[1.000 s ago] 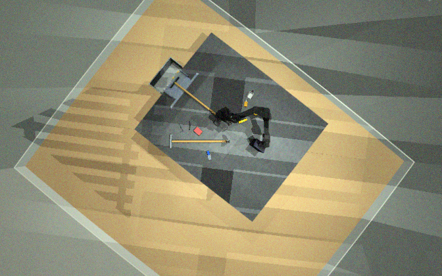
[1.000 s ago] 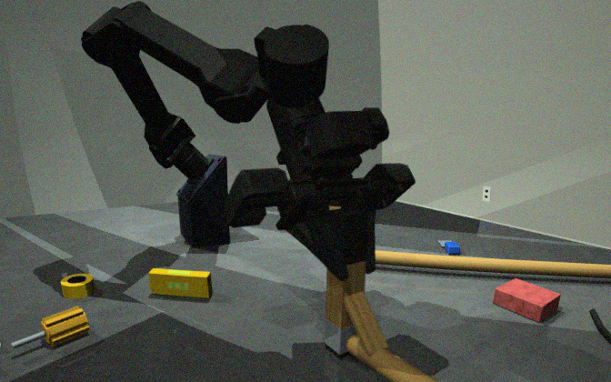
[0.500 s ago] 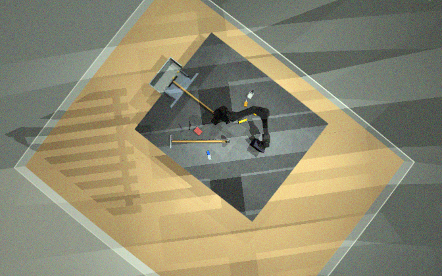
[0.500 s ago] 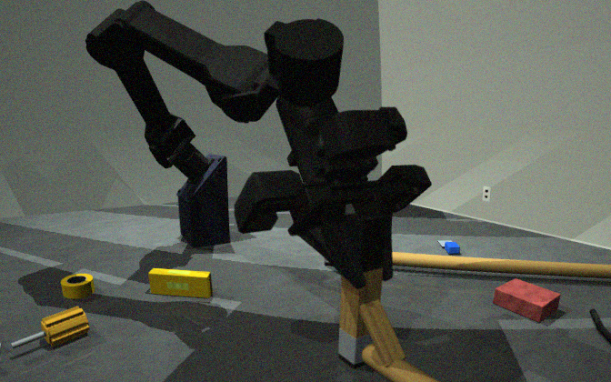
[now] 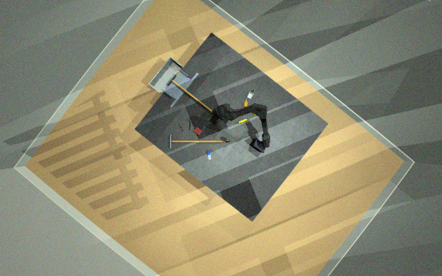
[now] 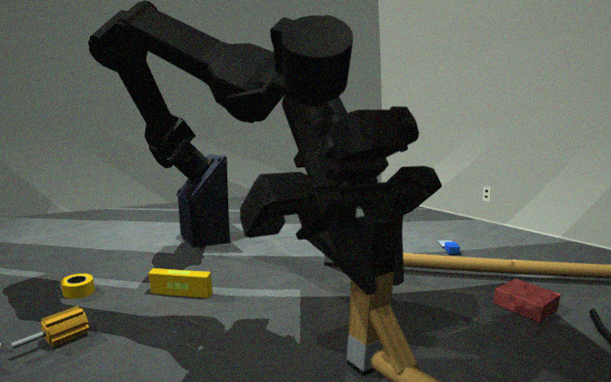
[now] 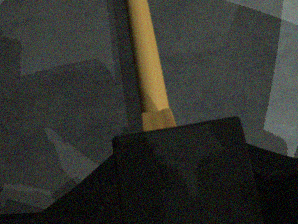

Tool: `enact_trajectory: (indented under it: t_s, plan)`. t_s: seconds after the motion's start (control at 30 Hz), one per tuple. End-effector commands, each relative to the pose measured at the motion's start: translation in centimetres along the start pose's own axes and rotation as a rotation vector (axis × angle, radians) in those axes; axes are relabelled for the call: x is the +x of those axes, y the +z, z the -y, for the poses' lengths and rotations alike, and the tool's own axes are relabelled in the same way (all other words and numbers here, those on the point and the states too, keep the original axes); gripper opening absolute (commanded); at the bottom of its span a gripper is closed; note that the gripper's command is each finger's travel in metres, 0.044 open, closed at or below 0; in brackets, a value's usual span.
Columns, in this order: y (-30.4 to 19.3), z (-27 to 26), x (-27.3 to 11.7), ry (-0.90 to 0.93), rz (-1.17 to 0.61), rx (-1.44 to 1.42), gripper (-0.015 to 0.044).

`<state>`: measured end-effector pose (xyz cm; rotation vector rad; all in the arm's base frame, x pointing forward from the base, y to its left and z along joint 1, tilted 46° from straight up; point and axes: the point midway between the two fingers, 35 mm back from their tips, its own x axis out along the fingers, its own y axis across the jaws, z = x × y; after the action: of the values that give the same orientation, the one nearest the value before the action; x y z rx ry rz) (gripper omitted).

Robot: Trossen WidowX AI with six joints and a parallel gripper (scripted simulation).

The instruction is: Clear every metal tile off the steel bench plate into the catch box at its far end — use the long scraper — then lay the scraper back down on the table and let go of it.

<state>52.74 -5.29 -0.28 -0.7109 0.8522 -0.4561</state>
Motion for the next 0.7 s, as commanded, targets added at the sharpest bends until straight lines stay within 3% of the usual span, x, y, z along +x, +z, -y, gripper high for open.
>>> enact_trajectory:
  t_s: [0.0,0.67]
  plan:
    - [-0.05,-0.02,-0.04,0.000,0.000,0.000,0.0000]
    - [-0.46,-0.12,-0.60,0.000,0.005,0.002,0.0000]
